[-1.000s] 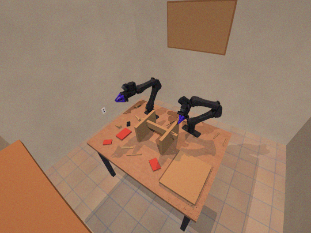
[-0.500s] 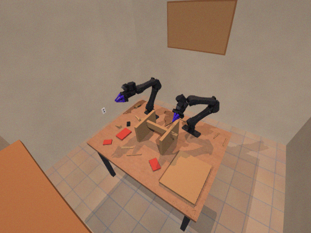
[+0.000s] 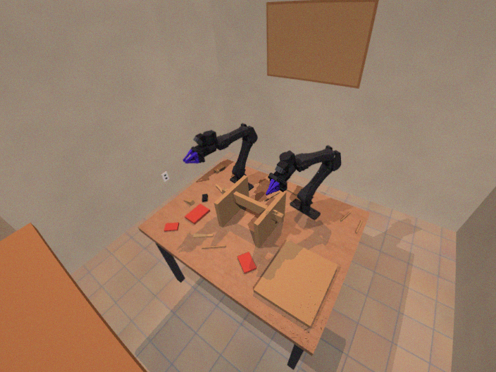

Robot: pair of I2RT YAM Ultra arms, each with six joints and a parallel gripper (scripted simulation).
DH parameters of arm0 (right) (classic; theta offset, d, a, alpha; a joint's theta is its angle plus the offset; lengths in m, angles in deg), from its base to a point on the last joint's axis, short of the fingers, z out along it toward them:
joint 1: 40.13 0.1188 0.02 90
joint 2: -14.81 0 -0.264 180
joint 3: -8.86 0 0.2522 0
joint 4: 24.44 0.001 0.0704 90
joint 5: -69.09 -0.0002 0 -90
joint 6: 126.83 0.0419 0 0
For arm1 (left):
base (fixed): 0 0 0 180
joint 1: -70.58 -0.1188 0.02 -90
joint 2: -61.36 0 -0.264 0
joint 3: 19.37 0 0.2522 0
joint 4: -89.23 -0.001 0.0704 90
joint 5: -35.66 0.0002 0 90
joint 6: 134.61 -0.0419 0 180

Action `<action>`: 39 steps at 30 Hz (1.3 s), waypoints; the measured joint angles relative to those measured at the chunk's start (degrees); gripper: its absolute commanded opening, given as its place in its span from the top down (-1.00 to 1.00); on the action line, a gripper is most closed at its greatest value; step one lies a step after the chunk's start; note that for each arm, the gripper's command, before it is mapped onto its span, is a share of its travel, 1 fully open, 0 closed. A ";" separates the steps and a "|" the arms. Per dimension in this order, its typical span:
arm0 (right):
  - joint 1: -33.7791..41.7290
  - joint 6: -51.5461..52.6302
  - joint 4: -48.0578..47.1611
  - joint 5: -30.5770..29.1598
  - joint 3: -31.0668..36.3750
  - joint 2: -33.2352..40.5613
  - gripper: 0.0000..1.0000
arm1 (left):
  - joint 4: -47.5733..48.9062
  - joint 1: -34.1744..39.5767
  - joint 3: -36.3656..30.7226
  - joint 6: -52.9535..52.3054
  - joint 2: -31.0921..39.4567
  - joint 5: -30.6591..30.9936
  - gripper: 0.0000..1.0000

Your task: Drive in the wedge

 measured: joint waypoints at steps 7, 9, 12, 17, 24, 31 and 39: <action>0.02 0.00 0.00 -0.02 0.00 0.00 0.60 | 8.70 -6.54 1.51 -5.49 -3.91 6.86 1.00; 0.04 0.00 0.00 -0.04 0.00 0.00 0.60 | 11.45 -8.83 2.12 -7.26 -5.33 8.83 1.00; 0.04 0.00 0.00 -0.04 0.00 0.00 0.60 | 15.72 -12.26 3.04 -10.08 -7.48 11.89 1.00; 0.04 0.00 0.02 -0.04 0.09 0.02 0.60 | 21.92 -17.14 4.42 -13.70 -10.64 16.50 1.00; 0.04 0.00 0.02 -0.04 0.11 0.00 0.60 | 23.37 -17.73 4.90 -13.81 -11.32 18.12 1.00; -0.11 0.00 0.02 0.02 0.11 0.00 0.60 | 23.21 -17.33 4.94 -13.40 -11.13 17.70 1.00; -0.11 0.00 0.02 0.02 0.11 0.00 0.60 | 22.95 -17.25 4.79 -13.49 -11.02 17.40 1.00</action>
